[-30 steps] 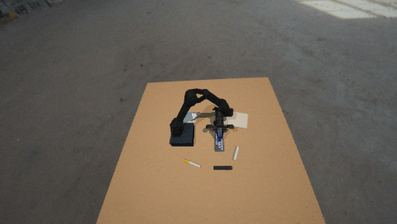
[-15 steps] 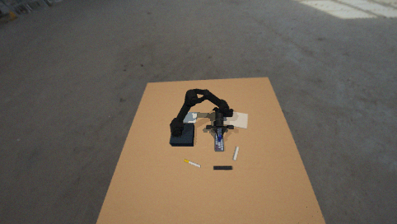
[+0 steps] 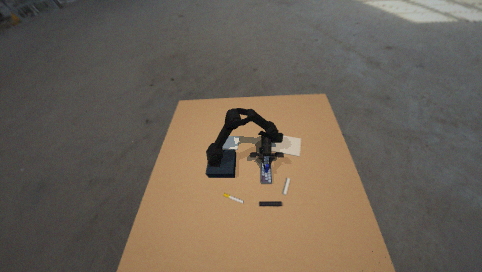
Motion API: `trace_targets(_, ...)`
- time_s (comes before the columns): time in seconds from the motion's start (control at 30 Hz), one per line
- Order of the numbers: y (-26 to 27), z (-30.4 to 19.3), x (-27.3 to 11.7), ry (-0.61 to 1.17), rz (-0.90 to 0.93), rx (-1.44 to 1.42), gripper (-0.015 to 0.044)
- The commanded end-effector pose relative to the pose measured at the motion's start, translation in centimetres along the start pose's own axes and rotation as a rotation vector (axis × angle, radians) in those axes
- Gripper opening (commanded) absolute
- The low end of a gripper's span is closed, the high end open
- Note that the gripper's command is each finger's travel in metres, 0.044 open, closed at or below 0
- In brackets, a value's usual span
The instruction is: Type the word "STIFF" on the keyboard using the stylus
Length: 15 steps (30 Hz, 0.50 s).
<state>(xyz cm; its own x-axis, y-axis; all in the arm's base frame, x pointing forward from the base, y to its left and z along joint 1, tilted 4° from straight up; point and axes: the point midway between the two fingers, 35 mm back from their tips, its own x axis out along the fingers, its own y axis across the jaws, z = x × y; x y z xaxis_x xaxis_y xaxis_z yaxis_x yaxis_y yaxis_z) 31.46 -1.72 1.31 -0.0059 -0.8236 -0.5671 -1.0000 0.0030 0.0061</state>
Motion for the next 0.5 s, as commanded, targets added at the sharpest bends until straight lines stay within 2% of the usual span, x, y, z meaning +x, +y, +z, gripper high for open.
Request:
trace_targets(0.0, 0.0, 0.1, 0.1, 0.004, 0.0, -0.003, 0.0081)
trace_targets(0.27, 0.0, -0.1, 0.0, 0.004, 0.0, -0.003, 0.0081)
trace_targets(0.47, 0.0, -2.2, -1.3, 0.004, 0.0, -0.003, 0.0081)
